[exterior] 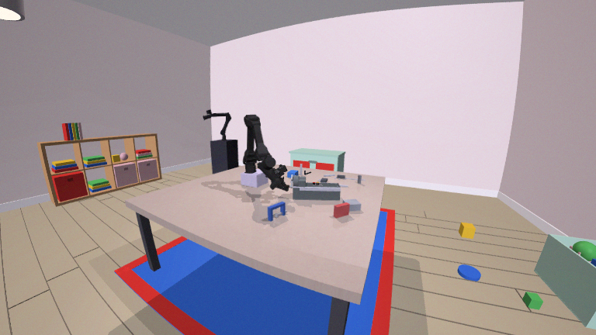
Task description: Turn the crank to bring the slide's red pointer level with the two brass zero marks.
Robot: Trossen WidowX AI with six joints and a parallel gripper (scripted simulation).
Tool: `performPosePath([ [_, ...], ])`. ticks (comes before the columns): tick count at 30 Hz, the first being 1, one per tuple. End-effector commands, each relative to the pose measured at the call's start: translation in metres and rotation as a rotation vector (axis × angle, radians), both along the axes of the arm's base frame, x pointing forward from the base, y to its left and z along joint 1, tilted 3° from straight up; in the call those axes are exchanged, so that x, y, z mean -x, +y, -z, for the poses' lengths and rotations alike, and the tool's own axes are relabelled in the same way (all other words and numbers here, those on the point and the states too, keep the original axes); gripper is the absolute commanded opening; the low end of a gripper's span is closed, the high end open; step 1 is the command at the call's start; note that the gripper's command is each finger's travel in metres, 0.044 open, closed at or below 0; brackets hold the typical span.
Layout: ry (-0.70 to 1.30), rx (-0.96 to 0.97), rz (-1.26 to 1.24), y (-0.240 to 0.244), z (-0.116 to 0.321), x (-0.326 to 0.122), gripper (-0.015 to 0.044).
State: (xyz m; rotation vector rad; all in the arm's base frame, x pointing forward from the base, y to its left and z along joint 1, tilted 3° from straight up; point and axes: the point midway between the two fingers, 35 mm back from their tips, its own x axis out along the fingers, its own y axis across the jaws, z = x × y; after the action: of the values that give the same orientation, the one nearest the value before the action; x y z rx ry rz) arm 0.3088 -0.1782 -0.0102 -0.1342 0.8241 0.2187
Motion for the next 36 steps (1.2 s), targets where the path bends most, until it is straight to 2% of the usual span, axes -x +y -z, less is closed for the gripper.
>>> performPosePath([
  [1,-0.019,0.014,0.005,-0.007,-0.007,-0.001,0.0000],
  [36,-0.019,0.015,0.005,-0.010,-0.024,-0.002,0.0000],
])
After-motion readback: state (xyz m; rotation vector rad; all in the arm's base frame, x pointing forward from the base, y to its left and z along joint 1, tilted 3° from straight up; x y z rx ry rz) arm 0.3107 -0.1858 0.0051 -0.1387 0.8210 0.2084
